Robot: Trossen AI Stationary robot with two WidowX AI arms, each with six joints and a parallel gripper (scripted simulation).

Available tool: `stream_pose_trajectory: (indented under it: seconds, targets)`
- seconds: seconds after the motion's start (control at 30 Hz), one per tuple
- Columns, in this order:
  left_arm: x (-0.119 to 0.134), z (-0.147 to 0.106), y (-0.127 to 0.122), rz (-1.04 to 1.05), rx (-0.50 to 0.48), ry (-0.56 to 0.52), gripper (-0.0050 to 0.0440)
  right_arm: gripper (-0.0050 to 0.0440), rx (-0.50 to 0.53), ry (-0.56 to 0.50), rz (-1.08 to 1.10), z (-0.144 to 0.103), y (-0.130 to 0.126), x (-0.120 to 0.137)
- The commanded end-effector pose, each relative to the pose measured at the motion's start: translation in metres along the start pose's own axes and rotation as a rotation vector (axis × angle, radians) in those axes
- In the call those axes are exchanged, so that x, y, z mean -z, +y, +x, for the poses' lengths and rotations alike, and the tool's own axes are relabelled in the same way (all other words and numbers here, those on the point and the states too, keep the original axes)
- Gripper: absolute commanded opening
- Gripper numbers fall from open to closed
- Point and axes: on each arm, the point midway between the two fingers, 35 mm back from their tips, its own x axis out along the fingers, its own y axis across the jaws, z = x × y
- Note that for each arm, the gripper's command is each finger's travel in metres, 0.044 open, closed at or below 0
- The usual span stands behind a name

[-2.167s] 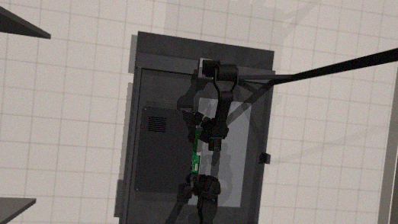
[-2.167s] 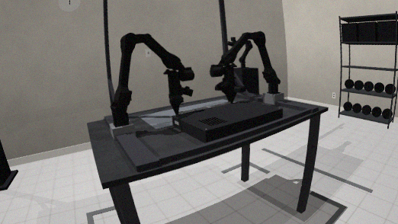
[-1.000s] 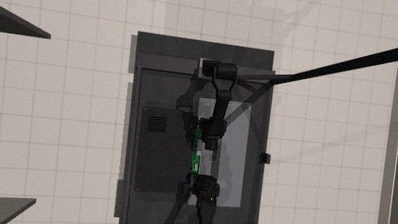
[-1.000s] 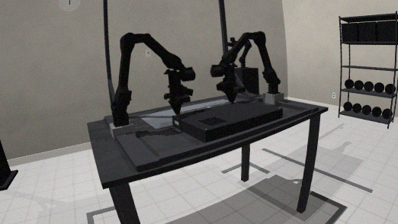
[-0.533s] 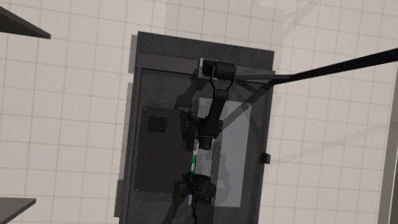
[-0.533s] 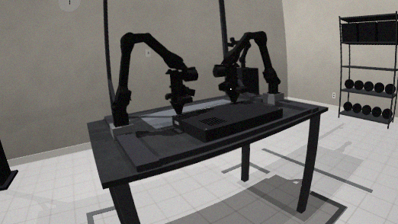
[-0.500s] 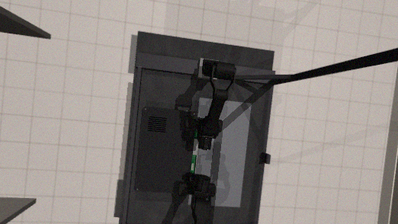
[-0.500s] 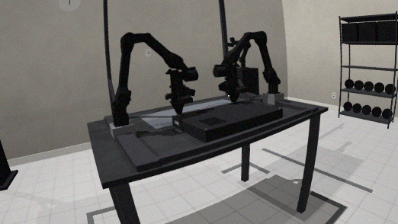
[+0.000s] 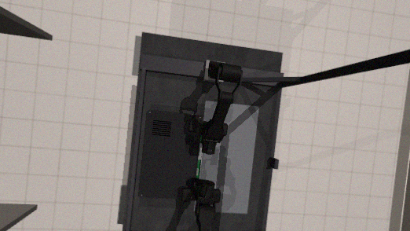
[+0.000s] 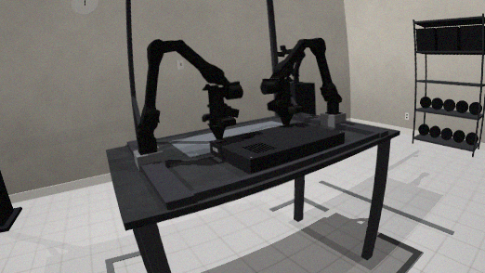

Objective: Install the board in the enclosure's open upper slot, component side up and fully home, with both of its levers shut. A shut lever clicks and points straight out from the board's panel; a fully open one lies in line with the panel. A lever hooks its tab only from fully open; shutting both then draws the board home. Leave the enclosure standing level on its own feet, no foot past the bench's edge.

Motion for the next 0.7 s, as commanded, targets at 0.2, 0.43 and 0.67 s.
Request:
stream_pose_trajectory:
  seconds: [0.2, 0.43, 0.67]
  targets:
    - [-0.0012, -0.0059, 0.0078, -0.012, -0.01, -0.022, 0.0007, 0.0008, 0.011, -0.043, 0.012, -0.0107, -0.0062, -0.0088]
    - [-0.0046, -0.0093, 0.0059, -0.071, 0.003, -0.032, 0.0007, 0.0008, -0.003, -0.041, 0.081, -0.011, -0.0041, -0.0096]
    - [-0.0045, -0.0092, 0.0059, -0.069, 0.003, -0.031, 0.0007, 0.0008, -0.003, -0.041, 0.081, -0.0109, -0.0041, -0.0096]
